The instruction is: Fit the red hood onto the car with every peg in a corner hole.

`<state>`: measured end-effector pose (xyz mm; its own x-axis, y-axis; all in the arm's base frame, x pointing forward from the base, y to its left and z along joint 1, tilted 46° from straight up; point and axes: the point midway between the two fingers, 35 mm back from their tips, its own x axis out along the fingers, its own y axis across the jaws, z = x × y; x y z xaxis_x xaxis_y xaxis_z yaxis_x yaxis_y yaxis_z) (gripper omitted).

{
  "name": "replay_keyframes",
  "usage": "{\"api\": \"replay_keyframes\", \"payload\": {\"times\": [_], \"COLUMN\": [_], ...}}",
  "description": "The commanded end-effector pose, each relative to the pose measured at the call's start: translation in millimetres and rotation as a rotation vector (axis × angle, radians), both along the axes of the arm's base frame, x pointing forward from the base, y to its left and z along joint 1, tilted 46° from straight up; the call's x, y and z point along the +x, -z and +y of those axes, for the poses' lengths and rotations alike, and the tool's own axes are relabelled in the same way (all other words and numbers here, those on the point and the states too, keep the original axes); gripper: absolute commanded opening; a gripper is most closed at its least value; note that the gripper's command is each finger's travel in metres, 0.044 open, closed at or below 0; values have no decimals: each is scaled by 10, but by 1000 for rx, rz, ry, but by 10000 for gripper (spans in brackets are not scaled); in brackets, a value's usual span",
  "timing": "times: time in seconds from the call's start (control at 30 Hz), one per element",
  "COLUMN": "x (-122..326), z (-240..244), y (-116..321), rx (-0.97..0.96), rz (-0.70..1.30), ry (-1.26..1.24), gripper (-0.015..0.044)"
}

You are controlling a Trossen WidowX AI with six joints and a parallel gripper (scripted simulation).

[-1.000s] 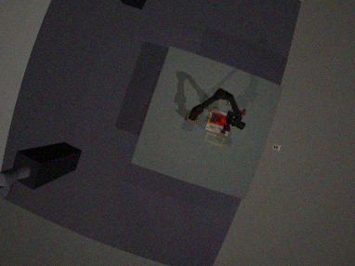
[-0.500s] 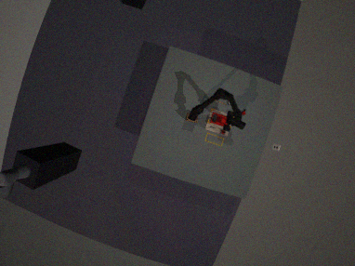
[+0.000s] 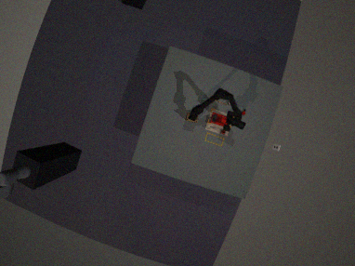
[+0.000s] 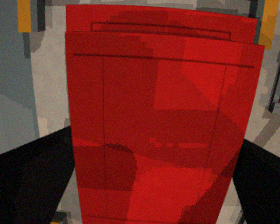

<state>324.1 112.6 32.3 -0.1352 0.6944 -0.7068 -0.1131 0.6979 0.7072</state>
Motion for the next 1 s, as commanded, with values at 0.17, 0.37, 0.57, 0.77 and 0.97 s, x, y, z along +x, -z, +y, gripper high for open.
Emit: {"api": "replay_keyframes", "payload": {"times": [0.17, 0.37, 0.57, 0.77, 0.97], "x": [-4, -7, -10, -13, -17], "z": [23, 41, 58, 75, 93], "y": [19, 36, 53, 71, 88], "rx": [3, 3, 3, 3, 3], "rz": [3, 3, 3, 3, 3], "ry": [5, 5, 5, 5, 5], "gripper": [0, 0, 0, 0, 0]}}
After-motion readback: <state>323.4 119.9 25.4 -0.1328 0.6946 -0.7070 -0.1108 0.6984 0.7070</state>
